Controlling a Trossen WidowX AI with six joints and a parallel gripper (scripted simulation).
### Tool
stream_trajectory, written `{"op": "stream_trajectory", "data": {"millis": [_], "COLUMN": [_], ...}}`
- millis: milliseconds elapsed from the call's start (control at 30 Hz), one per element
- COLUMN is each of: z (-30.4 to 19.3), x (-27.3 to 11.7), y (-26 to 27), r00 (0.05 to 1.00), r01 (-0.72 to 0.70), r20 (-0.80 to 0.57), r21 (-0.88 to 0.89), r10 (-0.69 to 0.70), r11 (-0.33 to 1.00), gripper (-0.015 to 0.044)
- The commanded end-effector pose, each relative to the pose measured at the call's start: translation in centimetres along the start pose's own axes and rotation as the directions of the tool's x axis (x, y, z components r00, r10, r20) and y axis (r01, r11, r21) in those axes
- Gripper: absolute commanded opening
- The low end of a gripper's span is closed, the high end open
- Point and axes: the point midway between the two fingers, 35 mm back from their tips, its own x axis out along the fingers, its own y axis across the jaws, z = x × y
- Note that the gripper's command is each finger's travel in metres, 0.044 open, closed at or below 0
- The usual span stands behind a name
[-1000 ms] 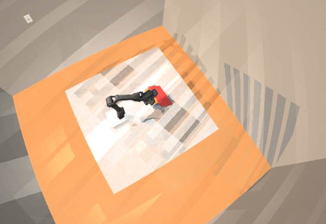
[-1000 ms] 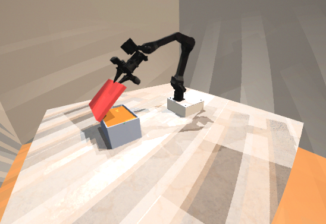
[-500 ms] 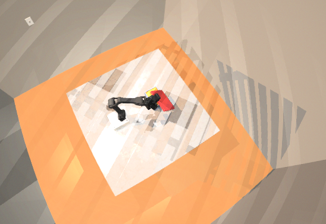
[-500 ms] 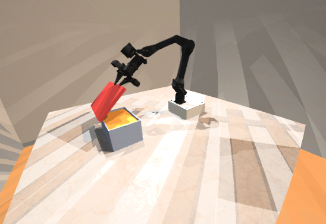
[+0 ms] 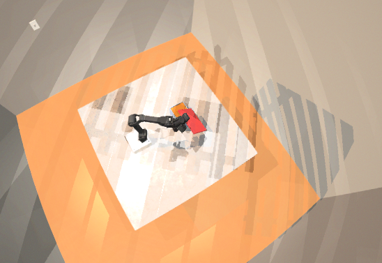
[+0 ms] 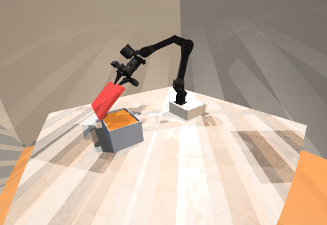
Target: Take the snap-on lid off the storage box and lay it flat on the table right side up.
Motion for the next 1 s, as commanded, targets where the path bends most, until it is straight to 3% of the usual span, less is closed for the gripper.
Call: {"op": "stream_trajectory", "data": {"millis": [0, 967], "z": [0.8, 6.5], "x": [-0.2, -0.7], "y": [0.4, 0.0], "r00": [1.000, 1.000], "r01": [-0.011, -0.010], "r20": [-0.002, 0.001], "r21": [-0.008, -0.012], "r10": [0.011, 0.010], "r11": [1.000, 1.000], "gripper": [0.0000, 0.0000]}}
